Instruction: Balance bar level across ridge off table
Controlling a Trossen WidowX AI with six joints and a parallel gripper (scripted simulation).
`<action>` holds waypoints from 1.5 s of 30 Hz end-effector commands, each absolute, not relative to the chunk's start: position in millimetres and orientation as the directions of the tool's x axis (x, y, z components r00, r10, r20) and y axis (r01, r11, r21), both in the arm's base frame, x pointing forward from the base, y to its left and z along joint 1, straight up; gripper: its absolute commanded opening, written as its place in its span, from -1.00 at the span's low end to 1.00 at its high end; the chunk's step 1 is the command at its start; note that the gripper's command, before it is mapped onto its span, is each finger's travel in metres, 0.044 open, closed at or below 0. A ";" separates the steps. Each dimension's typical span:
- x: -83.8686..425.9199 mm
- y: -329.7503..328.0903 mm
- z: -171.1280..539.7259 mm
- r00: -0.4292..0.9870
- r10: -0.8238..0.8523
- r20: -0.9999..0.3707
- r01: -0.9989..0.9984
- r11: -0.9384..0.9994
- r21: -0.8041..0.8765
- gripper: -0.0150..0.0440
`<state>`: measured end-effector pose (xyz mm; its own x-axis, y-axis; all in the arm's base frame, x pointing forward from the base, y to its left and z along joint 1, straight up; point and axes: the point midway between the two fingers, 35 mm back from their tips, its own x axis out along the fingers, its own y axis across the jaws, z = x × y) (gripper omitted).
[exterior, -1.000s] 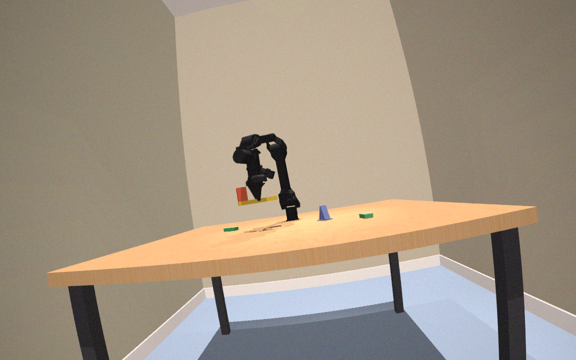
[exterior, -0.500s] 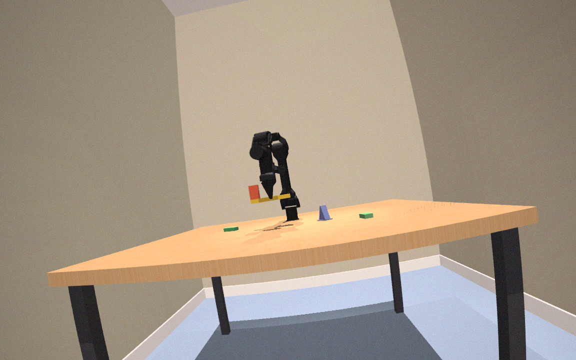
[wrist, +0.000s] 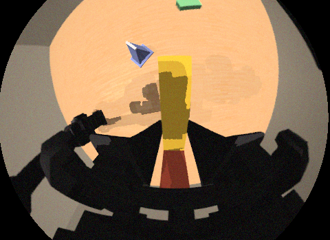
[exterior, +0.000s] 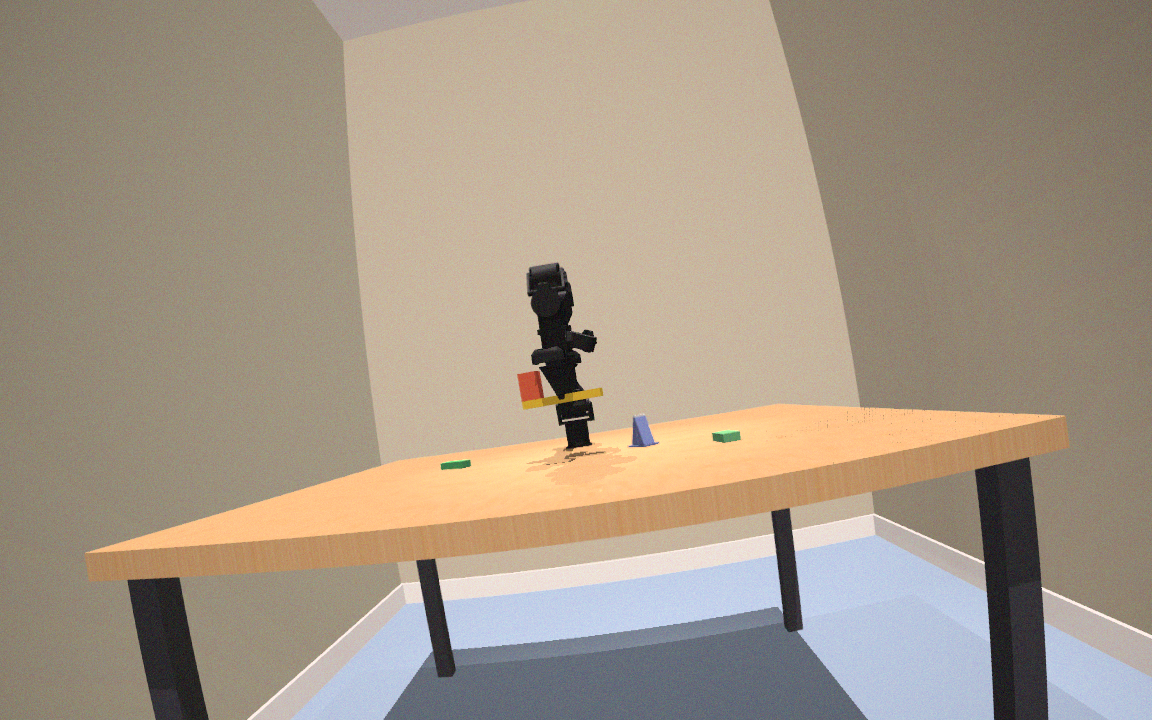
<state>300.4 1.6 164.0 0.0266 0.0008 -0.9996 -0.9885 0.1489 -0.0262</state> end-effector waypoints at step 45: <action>267.1 169.5 165.5 0.021 0.013 -1.000 -0.585 0.811 -0.001 -0.49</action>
<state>267.5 166.6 167.4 0.0270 0.0166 -0.9995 -0.6127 0.7903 -0.0034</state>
